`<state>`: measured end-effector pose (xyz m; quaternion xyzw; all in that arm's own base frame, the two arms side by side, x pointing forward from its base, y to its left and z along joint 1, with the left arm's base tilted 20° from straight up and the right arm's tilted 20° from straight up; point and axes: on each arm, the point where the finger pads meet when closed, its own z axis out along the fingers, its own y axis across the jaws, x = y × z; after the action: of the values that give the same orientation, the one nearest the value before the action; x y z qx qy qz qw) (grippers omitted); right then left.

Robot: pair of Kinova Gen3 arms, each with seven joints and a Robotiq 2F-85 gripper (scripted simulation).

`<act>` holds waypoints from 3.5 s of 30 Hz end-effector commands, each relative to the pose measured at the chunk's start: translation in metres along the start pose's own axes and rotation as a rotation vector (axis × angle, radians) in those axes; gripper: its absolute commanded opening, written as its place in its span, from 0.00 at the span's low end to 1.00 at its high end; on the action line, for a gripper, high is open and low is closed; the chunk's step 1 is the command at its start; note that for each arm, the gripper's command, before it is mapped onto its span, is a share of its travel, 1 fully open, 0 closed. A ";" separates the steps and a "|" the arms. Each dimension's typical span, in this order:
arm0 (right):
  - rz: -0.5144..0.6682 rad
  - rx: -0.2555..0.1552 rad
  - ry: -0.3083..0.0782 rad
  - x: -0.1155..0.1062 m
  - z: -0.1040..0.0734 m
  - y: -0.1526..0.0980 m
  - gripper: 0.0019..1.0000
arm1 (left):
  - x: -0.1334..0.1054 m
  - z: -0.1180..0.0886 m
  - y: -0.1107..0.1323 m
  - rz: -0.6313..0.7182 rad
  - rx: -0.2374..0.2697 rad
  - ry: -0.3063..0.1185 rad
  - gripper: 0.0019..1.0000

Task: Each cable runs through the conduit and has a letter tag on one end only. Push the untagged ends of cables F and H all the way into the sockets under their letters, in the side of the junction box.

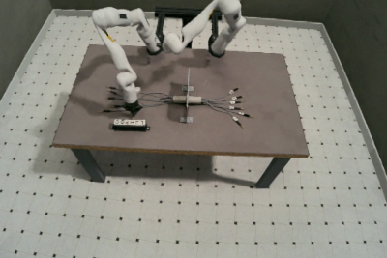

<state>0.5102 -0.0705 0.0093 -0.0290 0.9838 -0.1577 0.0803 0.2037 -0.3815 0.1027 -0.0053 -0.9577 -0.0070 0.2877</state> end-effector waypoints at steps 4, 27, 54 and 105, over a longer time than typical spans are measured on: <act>0.000 0.000 -0.002 0.000 -0.001 0.000 0.13 | 0.000 -0.001 -0.001 0.001 0.001 -0.001 0.31; 0.000 0.000 -0.002 0.001 -0.001 0.000 0.13 | 0.000 -0.001 -0.001 0.001 0.001 -0.001 0.31; 0.000 0.000 -0.002 0.003 -0.001 0.000 0.13 | 0.000 -0.001 -0.001 0.001 0.001 -0.001 0.31; 0.000 0.000 -0.003 -0.008 -0.001 0.000 0.13 | 0.000 -0.001 -0.001 0.001 0.001 -0.001 0.31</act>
<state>0.5174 -0.0698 0.0108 -0.0290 0.9837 -0.1577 0.0809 0.2037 -0.3815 0.1027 -0.0053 -0.9577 -0.0070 0.2877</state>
